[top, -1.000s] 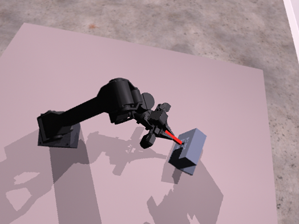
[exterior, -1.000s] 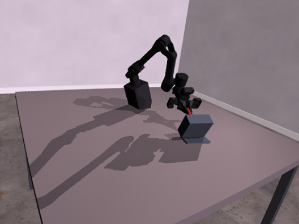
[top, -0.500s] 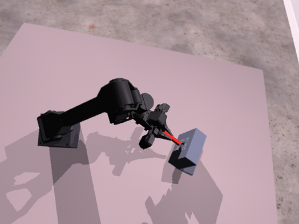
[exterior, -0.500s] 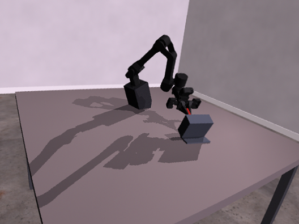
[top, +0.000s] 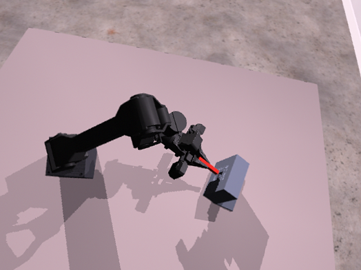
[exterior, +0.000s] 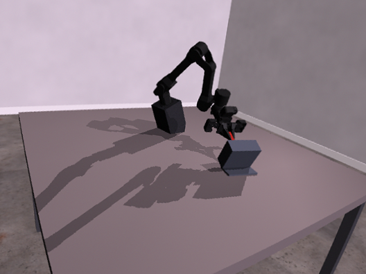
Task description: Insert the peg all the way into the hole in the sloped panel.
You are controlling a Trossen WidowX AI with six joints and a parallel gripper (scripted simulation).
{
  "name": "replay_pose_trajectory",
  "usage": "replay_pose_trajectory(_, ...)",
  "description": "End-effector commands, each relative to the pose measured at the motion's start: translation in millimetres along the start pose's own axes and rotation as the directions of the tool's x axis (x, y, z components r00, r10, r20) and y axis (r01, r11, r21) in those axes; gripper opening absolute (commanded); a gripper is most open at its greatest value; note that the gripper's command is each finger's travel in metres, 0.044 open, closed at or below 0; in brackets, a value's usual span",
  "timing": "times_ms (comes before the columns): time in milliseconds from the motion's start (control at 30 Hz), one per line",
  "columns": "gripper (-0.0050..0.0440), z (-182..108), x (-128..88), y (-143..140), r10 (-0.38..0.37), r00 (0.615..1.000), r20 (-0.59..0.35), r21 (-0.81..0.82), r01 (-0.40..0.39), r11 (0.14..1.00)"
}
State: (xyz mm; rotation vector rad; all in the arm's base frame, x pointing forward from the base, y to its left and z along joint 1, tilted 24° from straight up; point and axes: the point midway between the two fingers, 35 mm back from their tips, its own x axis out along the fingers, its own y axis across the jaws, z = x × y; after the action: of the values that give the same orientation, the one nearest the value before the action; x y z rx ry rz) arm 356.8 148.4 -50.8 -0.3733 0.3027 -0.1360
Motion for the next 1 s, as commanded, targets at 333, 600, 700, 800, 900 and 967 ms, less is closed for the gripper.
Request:
replay_pose_trajectory(333, 0.0000, 5.8, 0.4, -1.3, -0.005, 1.000, 0.019, 0.023, 0.005, 1.000)
replay_pose_trajectory(600, 0.0000, 0.9, 0.5, -0.2, -0.005, 1.000, 0.019, 0.023, 0.005, 1.000)
replay_pose_trajectory(700, 0.0000, 0.9, 0.5, -0.1, -0.005, 1.000, 0.019, 0.023, 0.005, 1.000)
replay_pose_trajectory(800, 0.0000, 1.6, 0.4, 0.1, -0.005, 1.000, 0.019, 0.023, 0.005, 1.000)
replay_pose_trajectory(900, 0.0000, 3.1, 0.4, 0.1, -0.005, 1.000, 0.019, 0.023, 0.005, 1.000)
replay_pose_trajectory(967, 0.0000, 4.4, 0.4, 0.0, -0.005, 1.000, 0.019, 0.023, 0.005, 1.000)
